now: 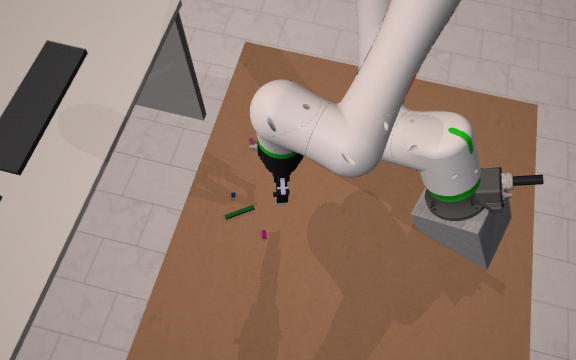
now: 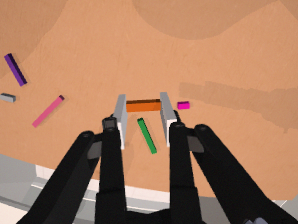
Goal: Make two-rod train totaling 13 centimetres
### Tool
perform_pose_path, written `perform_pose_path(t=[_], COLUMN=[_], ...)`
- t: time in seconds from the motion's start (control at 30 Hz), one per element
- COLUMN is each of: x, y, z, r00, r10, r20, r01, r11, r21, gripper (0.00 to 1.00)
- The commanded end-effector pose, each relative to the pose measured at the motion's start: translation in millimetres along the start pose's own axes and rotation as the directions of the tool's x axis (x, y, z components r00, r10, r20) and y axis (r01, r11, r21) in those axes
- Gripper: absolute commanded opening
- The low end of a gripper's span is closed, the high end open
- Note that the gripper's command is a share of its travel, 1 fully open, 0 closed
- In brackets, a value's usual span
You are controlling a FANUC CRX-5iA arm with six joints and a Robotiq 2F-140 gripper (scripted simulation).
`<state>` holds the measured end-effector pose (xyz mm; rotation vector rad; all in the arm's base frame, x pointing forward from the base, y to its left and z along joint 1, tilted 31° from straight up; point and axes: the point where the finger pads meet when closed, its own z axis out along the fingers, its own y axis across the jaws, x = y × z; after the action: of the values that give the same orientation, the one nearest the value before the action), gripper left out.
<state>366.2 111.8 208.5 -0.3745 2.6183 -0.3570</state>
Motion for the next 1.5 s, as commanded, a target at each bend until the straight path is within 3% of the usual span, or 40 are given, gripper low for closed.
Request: perform_pose_path(t=[0.0,0.73,1.47], x=[0,0,0], y=[0,1,1], z=[6,80,85], r00=[1.0,1.0,1.0], r10=[0.0,0.0,0.0], r20=[0.0,0.0,0.0], r01=[0.0,0.0,0.0], r11=[1.0,1.0,1.0], r21=[0.0,0.0,0.0], gripper=[0.23,0.23,0.23])
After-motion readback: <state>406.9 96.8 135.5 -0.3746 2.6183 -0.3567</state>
